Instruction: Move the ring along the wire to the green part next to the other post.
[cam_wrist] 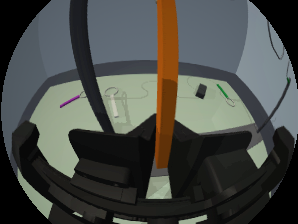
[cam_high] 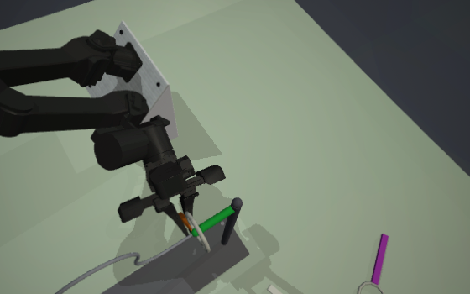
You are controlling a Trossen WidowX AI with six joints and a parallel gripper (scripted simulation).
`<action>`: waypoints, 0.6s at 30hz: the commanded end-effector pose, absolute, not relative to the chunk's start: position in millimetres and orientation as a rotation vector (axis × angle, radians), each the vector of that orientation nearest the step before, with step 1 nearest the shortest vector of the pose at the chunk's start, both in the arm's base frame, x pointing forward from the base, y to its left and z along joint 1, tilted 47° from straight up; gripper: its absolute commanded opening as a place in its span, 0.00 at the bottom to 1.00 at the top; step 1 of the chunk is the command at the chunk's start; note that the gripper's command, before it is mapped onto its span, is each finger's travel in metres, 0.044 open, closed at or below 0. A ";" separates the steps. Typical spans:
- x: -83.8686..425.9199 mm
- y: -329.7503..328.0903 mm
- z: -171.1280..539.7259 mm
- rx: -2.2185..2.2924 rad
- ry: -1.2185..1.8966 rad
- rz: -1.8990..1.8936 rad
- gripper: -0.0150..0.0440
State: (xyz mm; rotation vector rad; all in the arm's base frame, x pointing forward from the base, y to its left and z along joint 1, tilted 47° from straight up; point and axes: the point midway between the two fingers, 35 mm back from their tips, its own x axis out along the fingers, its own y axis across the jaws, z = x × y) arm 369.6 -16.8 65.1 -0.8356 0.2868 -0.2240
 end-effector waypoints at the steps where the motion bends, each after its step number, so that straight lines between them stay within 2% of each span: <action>1: 369.6 -12.5 62.0 -0.832 0.283 -0.224 0.00; 18: 370.5 -17.8 49.0 -0.812 0.287 -0.228 0.00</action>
